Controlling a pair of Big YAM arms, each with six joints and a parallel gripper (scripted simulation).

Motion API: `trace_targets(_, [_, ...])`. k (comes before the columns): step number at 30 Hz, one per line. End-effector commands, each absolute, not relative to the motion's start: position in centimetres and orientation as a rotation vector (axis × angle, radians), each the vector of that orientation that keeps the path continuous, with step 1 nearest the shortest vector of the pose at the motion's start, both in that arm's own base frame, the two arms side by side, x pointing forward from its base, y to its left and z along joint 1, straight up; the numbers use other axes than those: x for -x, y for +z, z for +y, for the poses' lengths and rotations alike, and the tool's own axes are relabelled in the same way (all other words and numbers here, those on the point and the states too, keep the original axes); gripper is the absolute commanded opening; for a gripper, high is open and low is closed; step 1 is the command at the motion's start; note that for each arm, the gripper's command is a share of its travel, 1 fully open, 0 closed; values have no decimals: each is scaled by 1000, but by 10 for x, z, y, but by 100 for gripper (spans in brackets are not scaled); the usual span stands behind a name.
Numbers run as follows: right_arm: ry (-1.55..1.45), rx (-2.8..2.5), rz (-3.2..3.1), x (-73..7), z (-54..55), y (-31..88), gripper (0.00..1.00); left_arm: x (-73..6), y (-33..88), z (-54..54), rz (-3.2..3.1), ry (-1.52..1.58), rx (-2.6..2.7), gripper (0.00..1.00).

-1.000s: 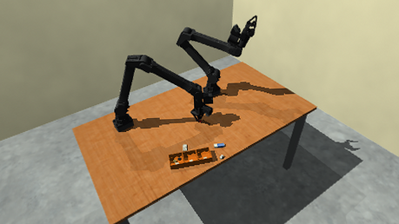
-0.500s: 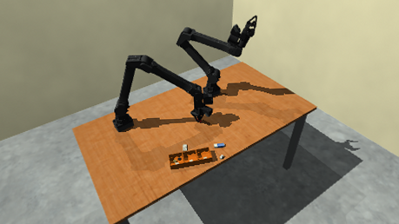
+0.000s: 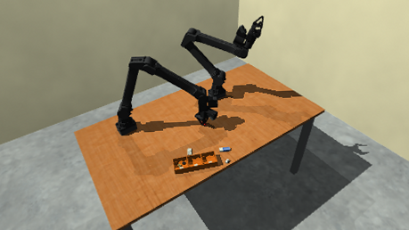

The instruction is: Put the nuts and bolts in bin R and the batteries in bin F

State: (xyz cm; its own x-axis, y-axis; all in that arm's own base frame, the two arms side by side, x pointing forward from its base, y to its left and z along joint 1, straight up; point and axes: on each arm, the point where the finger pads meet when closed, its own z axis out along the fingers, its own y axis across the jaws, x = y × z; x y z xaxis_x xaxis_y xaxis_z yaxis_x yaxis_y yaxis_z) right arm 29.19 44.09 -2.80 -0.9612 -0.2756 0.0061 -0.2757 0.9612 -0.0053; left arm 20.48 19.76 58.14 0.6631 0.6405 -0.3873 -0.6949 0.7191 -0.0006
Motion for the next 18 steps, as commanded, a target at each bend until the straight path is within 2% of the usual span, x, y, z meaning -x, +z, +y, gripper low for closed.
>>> trace_targets(1, [-97,-443,-3164,-312,465,0,9,-195,586,194,346,776,143,100])
trace_targets(18, [-78,-441,-3154,-314,463,-6,9,-195,586,194,346,776,143,100])
